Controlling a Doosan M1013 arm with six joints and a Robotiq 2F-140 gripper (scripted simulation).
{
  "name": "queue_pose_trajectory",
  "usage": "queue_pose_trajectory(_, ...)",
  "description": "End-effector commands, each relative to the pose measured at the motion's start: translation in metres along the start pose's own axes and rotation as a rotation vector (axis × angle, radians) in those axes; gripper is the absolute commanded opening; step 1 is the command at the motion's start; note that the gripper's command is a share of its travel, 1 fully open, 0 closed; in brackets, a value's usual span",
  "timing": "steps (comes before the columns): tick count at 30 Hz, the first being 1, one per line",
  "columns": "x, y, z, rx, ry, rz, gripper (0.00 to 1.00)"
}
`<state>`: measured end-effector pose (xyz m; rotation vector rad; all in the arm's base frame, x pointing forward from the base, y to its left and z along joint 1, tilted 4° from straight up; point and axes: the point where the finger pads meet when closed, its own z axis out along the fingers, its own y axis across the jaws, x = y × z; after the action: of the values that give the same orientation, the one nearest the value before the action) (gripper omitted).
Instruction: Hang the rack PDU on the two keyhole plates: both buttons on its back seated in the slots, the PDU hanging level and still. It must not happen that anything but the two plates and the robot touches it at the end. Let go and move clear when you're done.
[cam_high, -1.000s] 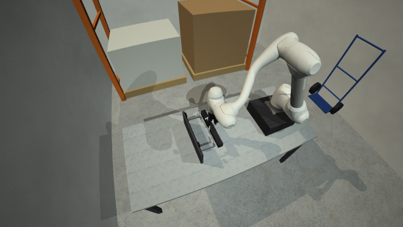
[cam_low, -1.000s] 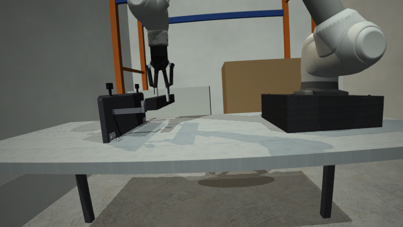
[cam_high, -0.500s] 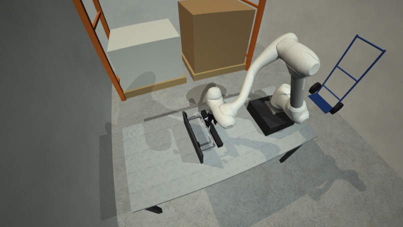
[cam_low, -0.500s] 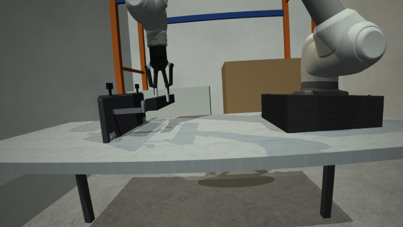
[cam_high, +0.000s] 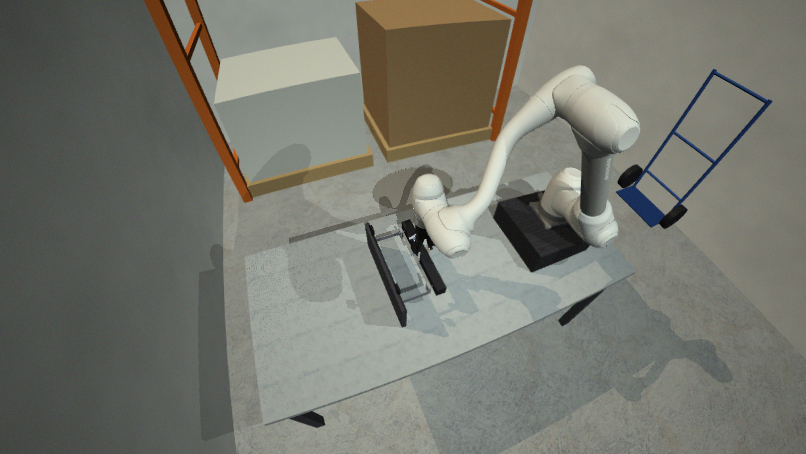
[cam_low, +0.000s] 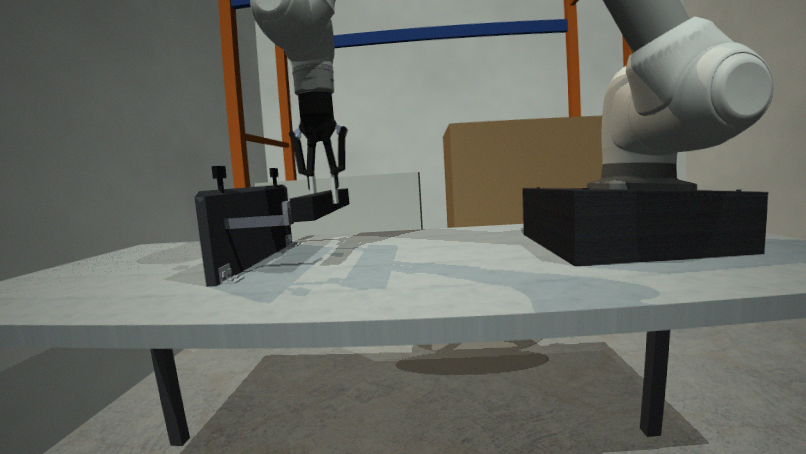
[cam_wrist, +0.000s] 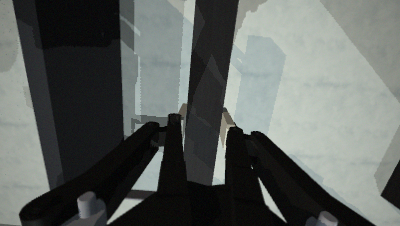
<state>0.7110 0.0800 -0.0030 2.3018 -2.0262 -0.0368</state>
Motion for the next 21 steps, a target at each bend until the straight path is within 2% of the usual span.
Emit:
queue_pose_trajectory(1, -0.0015, -0.0111, 0.0003, 0.019, -0.001, -0.004, 0.0)
queue_pose_trajectory(21, -0.0018, -0.0028, 0.0036, 0.034, -0.005, -0.004, 0.0)
